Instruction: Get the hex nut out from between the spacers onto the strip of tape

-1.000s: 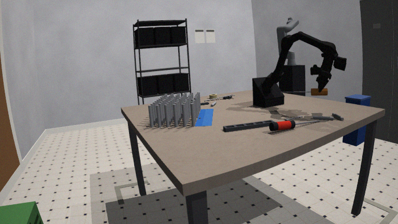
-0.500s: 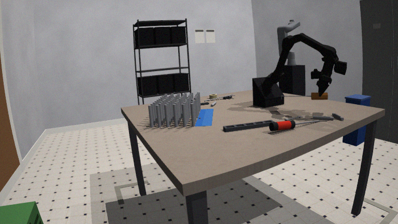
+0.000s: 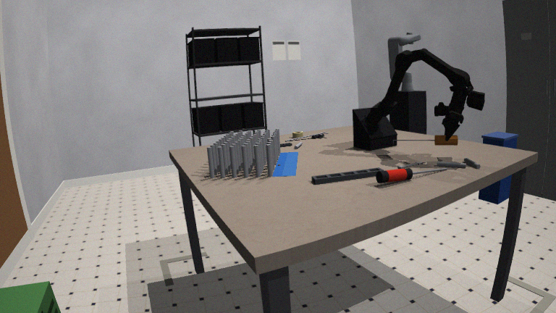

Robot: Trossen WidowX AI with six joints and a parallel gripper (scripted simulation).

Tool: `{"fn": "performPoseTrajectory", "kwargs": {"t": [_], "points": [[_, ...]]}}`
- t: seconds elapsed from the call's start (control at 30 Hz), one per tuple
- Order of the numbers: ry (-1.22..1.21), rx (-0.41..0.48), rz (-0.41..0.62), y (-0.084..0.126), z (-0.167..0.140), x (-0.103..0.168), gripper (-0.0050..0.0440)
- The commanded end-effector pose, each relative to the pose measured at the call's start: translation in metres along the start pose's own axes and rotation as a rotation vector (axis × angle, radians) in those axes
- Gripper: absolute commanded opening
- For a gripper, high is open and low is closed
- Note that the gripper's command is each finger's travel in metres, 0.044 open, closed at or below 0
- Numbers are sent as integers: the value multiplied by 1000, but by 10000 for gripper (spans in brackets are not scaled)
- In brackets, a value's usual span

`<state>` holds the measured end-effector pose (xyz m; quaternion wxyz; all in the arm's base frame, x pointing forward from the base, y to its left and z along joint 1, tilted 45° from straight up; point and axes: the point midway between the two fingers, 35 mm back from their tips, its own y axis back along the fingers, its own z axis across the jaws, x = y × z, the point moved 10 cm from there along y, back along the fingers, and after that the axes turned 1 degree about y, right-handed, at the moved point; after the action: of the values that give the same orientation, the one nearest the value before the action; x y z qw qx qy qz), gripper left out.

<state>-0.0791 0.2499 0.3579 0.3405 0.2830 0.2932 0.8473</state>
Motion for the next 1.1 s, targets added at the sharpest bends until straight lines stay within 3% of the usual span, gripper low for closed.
{"fn": "performPoseTrajectory", "kwargs": {"t": [0.0, 1.07], "points": [[-6, -4, 11, -1, 1, 0, -50], [-3, -6, 10, -45, -11, 11, -50]]}}
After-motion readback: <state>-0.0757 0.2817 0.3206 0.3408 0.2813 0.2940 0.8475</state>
